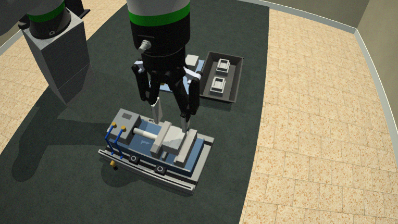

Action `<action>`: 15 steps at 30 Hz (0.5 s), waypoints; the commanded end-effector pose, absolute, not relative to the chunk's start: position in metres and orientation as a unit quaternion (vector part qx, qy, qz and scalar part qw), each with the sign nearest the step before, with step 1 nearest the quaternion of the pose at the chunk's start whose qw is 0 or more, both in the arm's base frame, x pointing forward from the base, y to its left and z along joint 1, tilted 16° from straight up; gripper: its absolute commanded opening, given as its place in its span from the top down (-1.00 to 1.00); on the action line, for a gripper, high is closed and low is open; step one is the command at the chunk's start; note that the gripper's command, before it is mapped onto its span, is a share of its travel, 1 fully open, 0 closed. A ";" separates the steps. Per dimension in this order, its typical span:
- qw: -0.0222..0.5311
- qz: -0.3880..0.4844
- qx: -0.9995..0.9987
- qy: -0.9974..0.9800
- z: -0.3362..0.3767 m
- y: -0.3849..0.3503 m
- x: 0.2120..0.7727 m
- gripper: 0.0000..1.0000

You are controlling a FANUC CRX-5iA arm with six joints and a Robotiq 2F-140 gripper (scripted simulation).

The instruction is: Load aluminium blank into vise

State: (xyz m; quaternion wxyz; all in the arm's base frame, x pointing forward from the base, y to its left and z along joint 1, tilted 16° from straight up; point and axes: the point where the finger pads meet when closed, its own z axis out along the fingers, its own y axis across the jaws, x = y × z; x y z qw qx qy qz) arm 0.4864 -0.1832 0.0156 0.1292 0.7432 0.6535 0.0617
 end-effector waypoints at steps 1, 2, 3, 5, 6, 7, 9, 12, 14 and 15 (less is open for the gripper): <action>0.129 0.062 0.743 0.654 0.021 -0.183 0.485 0.20; 0.129 0.062 0.743 0.654 0.023 -0.182 0.485 0.20; 0.129 0.062 0.743 0.654 0.024 -0.182 0.484 0.20; 0.129 0.062 0.743 0.654 0.025 -0.182 0.484 0.20; 0.129 0.062 0.743 0.654 0.025 -0.182 0.484 0.20; 0.129 0.062 0.743 0.654 0.025 -0.182 0.484 0.20; 0.129 0.062 0.743 0.654 0.026 -0.182 0.484 0.20; 0.129 0.062 0.743 0.654 0.026 -0.182 0.484 0.20; 0.129 0.062 0.743 0.654 0.026 -0.182 0.484 1.00; 0.129 0.062 0.743 0.654 0.026 -0.182 0.484 1.00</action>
